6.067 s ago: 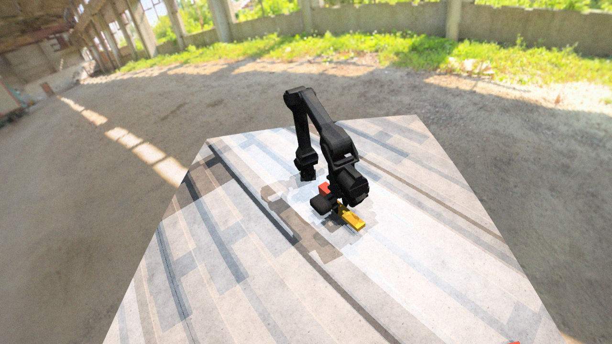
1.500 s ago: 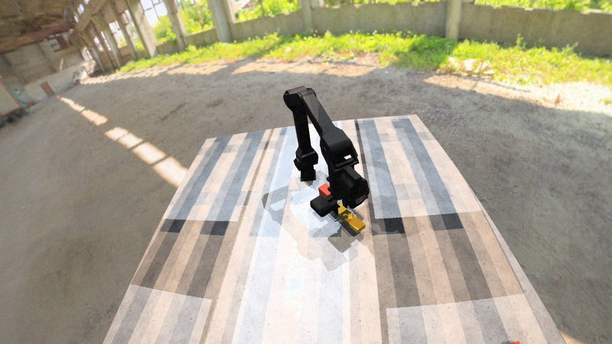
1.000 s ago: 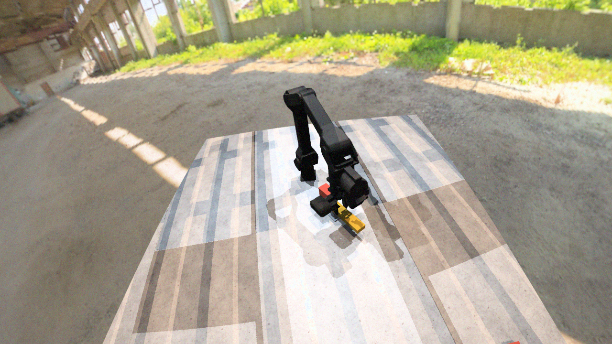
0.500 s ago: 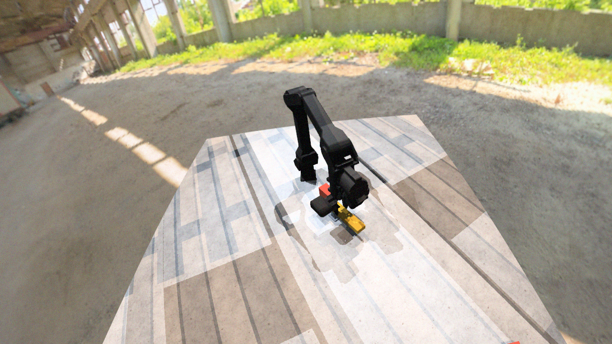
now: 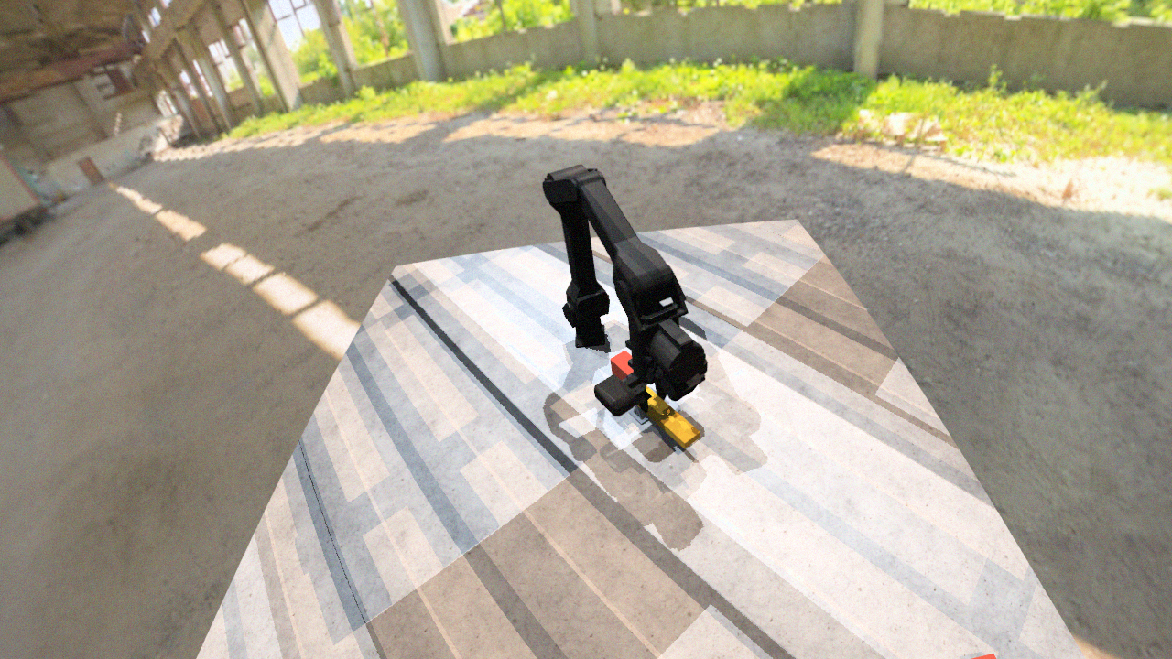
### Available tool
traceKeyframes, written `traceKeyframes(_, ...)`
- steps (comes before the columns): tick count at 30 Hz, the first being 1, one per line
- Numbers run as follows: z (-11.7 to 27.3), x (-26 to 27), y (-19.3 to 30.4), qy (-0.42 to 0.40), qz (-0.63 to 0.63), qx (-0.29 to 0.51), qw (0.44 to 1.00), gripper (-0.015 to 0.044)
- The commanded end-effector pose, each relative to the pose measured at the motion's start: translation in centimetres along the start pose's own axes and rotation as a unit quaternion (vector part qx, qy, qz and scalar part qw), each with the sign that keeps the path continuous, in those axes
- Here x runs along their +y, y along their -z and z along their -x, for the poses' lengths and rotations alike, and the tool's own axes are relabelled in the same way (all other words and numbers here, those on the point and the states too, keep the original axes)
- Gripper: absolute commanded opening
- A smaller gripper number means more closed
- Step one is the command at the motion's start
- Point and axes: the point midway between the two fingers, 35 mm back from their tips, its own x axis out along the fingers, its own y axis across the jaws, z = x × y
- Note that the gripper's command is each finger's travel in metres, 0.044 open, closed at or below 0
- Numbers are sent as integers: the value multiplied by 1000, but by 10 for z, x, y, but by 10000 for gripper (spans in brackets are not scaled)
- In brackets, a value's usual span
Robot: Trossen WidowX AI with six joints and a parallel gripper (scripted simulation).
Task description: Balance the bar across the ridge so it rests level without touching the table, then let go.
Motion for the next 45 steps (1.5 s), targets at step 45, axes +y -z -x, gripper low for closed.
traceKeyframes(45,0,0,0,0,0,0,1000,167)
